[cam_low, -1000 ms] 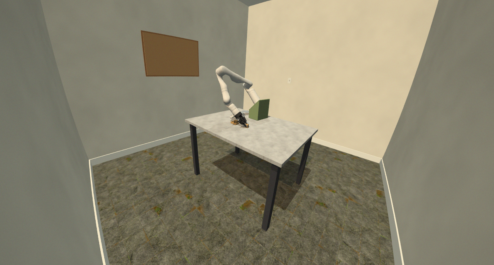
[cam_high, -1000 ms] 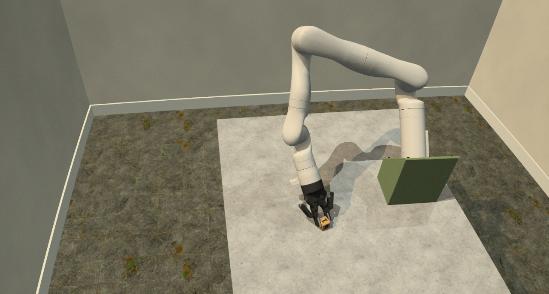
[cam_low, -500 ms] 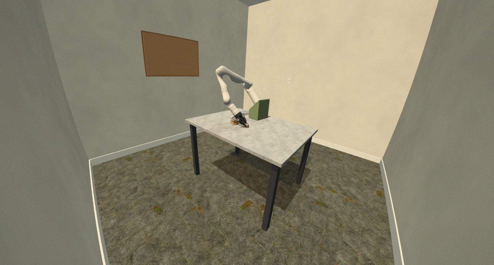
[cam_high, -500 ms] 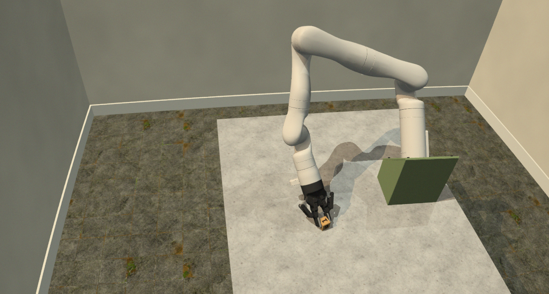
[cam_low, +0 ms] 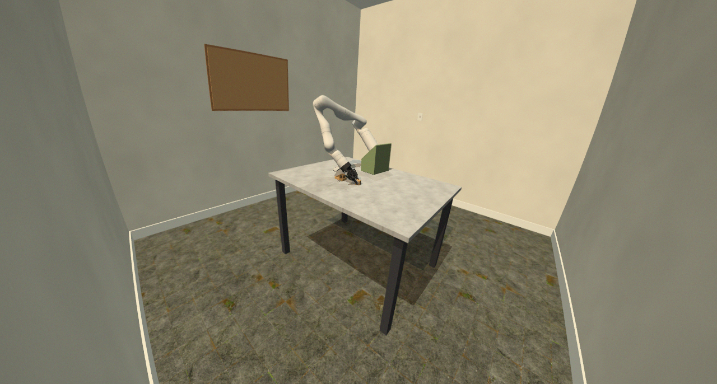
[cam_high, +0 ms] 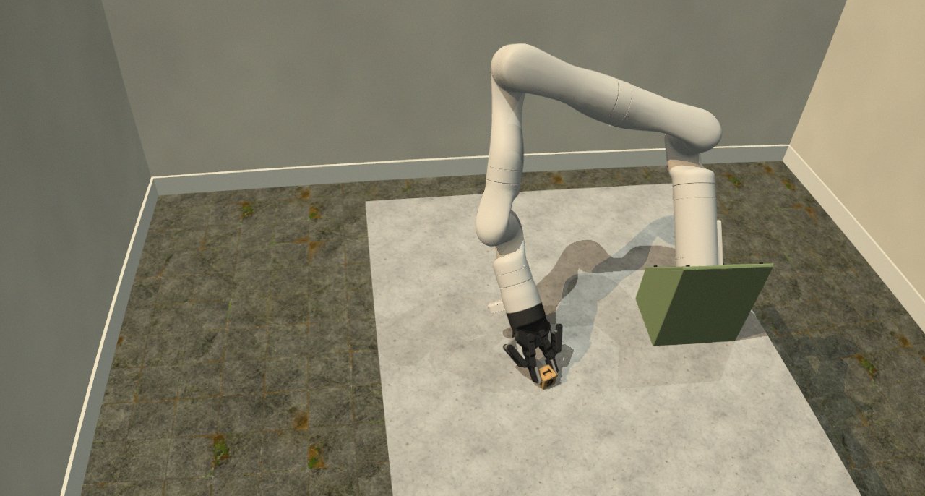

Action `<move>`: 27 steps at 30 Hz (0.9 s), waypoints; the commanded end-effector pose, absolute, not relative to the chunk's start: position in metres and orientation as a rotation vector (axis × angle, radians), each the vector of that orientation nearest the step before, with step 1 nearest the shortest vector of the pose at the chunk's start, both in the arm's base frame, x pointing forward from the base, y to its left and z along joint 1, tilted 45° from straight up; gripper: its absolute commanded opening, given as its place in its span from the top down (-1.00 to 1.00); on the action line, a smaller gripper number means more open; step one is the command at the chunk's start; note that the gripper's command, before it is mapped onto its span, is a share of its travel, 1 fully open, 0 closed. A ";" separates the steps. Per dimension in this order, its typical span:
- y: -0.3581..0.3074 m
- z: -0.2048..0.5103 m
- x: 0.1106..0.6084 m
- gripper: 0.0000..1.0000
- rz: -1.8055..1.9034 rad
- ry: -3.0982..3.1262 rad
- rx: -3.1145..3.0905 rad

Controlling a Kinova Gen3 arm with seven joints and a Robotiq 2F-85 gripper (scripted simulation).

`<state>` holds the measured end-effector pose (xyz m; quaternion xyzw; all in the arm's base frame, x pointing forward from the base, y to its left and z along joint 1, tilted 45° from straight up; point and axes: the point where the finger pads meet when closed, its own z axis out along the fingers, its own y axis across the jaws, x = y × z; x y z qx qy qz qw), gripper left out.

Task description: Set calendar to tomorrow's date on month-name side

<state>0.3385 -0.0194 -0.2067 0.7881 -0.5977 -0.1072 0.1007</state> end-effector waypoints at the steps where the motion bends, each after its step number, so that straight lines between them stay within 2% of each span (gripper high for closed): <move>1: -0.019 -0.206 0.339 0.43 -0.316 -1.766 2.331; 22: -0.019 -0.206 0.339 0.43 -0.316 -1.766 2.331; 23: -0.019 -0.206 0.339 0.35 -0.316 -1.766 2.331; 27: -0.019 -0.206 0.339 0.35 -0.316 -1.766 2.331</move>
